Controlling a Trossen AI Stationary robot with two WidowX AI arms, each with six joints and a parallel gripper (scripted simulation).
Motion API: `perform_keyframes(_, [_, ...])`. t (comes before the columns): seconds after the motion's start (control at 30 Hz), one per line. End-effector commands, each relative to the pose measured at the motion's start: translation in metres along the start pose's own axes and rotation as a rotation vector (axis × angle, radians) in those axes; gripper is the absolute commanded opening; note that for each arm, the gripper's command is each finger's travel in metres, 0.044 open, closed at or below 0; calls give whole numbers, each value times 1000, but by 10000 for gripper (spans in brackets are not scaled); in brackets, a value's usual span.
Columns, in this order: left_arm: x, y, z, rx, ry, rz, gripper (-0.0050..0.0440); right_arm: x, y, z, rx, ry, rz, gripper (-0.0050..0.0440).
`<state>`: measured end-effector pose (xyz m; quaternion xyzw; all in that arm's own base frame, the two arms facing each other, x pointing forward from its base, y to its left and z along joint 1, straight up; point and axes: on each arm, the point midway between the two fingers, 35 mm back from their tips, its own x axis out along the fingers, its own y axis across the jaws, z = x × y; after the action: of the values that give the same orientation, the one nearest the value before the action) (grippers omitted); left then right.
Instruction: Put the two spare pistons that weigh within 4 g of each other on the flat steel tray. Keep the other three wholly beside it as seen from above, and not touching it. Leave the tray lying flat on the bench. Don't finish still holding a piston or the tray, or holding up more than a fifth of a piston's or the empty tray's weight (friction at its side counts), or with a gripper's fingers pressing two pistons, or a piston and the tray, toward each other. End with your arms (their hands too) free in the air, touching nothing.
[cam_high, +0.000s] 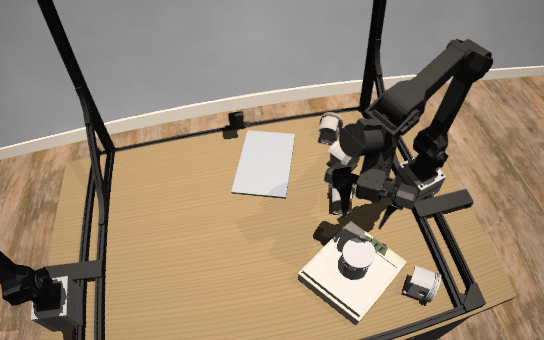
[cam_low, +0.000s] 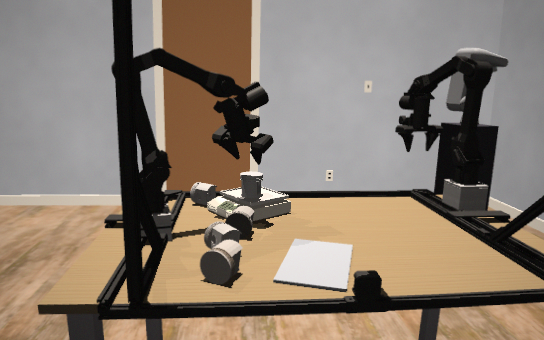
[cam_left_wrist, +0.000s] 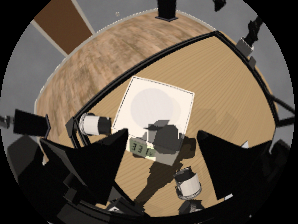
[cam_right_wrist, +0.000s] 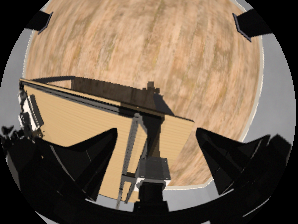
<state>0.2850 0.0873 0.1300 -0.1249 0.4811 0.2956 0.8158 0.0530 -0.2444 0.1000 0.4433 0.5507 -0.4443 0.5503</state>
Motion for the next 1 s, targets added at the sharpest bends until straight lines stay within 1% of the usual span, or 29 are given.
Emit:
perform_keyframes(0.0, [0,-1,2,31,53,-22,378,0,0,0,-1,0,1,440])
perform_keyframes(0.03, [0,-1,2,31,53,-22,378,0,0,0,-1,0,1,440])
perform_keyframes(0.53, [0,-1,2,239,376,-131,378,0,0,0,-1,0,1,440])
perform_keyframes(0.6, [0,-1,2,239,376,-131,378,0,0,0,-1,0,1,440])
perform_keyframes(0.8, [0,-1,2,326,513,-177,378,0,0,0,-1,0,1,440])
perform_keyframes(0.97, [2,24,2,210,521,-145,378,0,0,0,-1,0,1,440])
